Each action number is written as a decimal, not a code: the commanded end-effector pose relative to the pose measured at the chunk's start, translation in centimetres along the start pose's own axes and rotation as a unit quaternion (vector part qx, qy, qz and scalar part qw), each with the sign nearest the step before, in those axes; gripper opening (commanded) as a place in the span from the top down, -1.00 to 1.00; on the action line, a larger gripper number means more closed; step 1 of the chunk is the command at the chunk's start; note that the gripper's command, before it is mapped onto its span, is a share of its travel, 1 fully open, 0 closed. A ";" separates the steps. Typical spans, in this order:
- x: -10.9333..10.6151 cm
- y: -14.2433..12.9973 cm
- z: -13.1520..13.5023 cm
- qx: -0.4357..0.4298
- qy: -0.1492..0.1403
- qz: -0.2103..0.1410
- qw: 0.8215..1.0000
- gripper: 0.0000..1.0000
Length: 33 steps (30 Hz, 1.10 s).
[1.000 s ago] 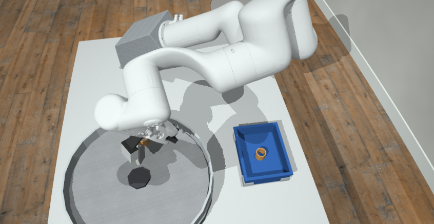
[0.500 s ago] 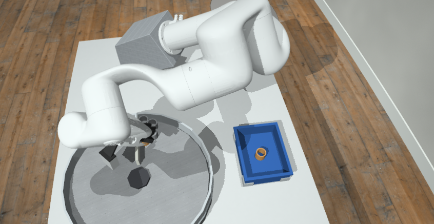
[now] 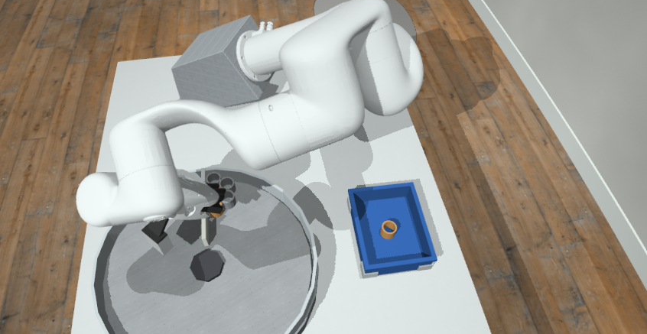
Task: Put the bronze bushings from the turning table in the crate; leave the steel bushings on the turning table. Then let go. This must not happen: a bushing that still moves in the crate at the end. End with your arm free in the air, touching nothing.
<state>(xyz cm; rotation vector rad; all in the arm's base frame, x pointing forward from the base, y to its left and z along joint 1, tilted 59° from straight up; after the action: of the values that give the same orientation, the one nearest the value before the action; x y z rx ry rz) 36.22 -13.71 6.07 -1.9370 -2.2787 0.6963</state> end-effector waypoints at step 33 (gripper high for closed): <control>1.4 1.2 0.4 0.000 -0.001 0.002 1.000 0.79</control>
<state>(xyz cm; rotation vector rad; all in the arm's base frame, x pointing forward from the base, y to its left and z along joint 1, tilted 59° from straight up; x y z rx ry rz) 36.40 -13.26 5.60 -1.9385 -2.2774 0.6975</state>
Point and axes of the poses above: the point where the finger pads meet when closed, its own x axis out along the fingers, its own z axis across the jaws, y = z × x, the point moved 1 cm from there along -x, back along the fingers, and after that the axes turned 10 degrees about -x, right-handed, at the moved point
